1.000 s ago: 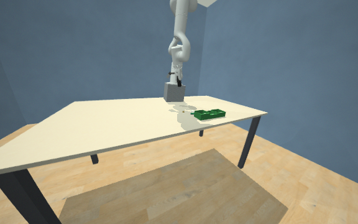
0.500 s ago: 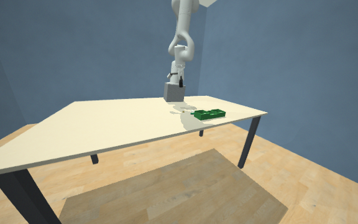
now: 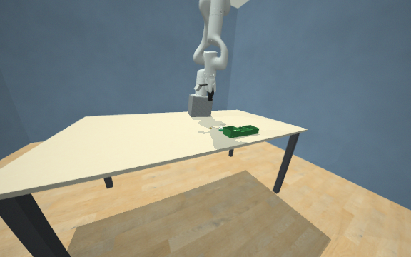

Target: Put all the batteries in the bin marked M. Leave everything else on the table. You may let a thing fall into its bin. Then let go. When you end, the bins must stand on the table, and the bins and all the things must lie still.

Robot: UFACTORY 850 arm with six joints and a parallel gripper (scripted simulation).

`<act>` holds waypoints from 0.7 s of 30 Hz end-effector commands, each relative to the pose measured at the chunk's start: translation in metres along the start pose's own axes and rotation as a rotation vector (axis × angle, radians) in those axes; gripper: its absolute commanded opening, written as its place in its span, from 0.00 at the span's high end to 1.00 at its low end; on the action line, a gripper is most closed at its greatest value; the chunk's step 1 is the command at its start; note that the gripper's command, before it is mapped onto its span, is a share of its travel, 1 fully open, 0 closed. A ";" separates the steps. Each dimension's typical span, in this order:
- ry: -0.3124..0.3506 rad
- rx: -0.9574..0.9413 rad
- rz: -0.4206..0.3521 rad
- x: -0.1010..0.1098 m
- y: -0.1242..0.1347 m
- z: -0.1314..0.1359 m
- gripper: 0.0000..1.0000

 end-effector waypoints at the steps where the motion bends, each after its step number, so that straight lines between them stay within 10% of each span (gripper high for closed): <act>1: -0.020 0.155 0.015 0.003 0.006 -0.018 0.93; 21: -0.046 0.603 0.083 0.010 0.027 -0.059 0.93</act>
Point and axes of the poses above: the point where the finger pads meet when closed, its own x axis back along the fingers, its own z axis across the jaws, y = z × x, the point moved 3 cm from there along x, back along the fingers, and after that the axes turned 5 degrees about -x, right-handed, at the moved point
